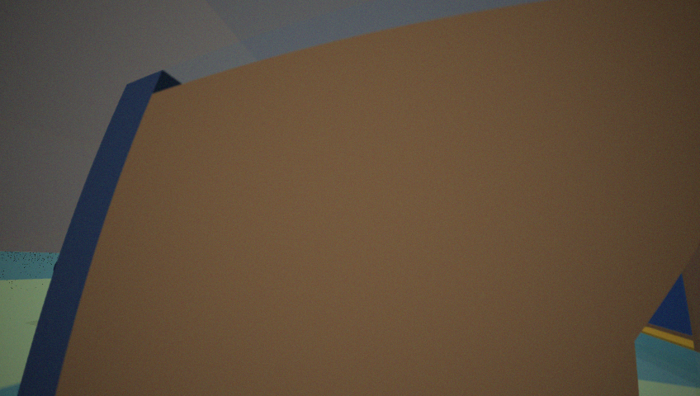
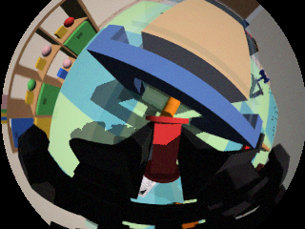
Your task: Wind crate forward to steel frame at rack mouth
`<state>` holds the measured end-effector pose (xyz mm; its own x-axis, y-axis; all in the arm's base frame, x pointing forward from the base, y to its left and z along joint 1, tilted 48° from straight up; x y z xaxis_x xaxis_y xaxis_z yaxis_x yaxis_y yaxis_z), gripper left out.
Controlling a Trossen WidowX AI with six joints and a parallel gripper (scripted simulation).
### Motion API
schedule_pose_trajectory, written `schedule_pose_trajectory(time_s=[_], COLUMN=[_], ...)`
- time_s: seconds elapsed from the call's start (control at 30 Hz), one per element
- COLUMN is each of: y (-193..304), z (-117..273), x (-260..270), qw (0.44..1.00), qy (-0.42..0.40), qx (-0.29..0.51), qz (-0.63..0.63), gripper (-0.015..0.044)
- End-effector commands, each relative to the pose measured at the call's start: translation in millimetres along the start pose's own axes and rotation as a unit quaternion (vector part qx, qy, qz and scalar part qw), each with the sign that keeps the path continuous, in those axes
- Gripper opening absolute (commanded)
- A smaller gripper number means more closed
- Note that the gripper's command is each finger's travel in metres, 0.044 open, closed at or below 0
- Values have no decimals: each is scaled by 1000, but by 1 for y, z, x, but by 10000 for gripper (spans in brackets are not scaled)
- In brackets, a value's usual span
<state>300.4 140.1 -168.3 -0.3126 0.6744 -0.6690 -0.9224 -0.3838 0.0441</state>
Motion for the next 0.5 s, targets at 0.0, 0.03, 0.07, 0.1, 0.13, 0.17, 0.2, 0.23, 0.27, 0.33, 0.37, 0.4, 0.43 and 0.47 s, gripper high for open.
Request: schedule_pose_trajectory(time_s=[0.0,0.03,0.07,0.1,0.13,0.17,0.2,0.23,0.27,0.33,0.37,0.4,0.43,0.47], y=[-3,-3,-3,-3,-3,-4,-4,-4,-4,-4,-4,-4,-4,-4], z=[0,0,0,0,0,0,0,0,0,0,0,0,0,0], x=[22,23,24,26,27,28,29,31,32,34,36,37,38,39], qw=[1000,1000,1000,1000,1000,1000,1000,1000,1000,1000,1000,1000,1000,1000], qy=[-24,-24,-24,-24,-24,-24,-24,-24,-24,-24,-24,-24,-24,-24], qx=[-4,-4,-4,-4,-4,-4,-4,-4,-4,-4,-4,-4,-5,-5], qz=[0,0,0,0,0,0,0,0,0,0,0,0,0,0], gripper=[0,0,0,0,0,0,0,0,0,0,0,0,0,0])
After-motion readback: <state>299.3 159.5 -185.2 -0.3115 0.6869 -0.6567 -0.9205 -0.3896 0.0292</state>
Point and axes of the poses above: the point midway between the two fingers, 35 mm back from their tips, its own z axis back along the fingers, its own x axis across the jaws, y = z × x, the point moved 4 cm from there along z, back along the fingers, and after that the axes turned 1 degree about z, right-handed, at the moved point
